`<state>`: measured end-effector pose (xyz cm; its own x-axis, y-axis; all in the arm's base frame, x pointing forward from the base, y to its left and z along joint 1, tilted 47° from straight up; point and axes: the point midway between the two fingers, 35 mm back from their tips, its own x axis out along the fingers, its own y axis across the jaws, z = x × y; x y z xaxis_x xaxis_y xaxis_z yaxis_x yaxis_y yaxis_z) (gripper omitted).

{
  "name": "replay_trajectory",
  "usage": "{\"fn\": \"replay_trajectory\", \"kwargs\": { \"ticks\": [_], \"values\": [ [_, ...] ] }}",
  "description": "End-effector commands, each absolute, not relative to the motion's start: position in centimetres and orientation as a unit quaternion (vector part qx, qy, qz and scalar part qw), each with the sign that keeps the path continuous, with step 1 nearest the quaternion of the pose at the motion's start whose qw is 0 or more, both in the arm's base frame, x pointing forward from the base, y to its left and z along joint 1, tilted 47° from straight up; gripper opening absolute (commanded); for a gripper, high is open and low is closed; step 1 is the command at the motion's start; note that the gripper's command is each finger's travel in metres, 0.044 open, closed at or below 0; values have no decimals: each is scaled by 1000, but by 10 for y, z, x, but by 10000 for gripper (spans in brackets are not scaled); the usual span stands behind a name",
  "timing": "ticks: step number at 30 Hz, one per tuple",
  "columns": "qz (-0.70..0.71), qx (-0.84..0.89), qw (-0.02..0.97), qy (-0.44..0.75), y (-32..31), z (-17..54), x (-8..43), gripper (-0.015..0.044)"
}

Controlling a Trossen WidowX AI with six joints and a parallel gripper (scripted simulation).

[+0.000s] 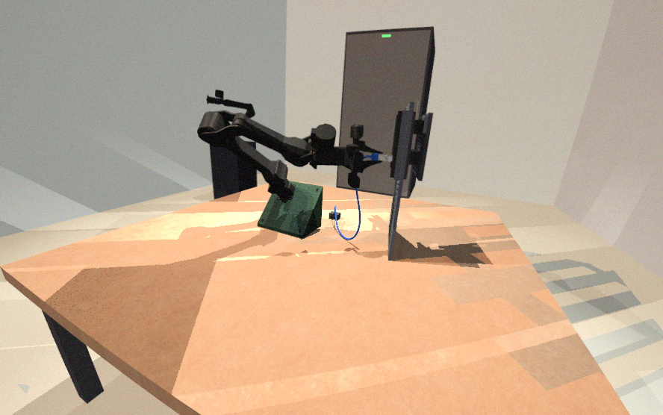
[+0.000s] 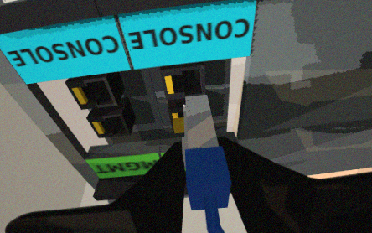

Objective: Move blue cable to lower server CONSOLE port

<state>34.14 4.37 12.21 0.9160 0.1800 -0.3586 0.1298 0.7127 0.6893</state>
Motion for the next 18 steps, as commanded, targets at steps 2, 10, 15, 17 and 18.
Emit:
{"fn": "replay_trajectory", "kwargs": {
  "ticks": [2,10,15,17,18],
  "values": [
    [19,378,903,203,44,124,345,0],
    [19,378,903,203,44,124,349,0],
    [19,378,903,203,43,124,351,0],
    [19,378,903,203,43,124,352,0],
    [19,378,903,203,43,124,353,0]
  ]
}}
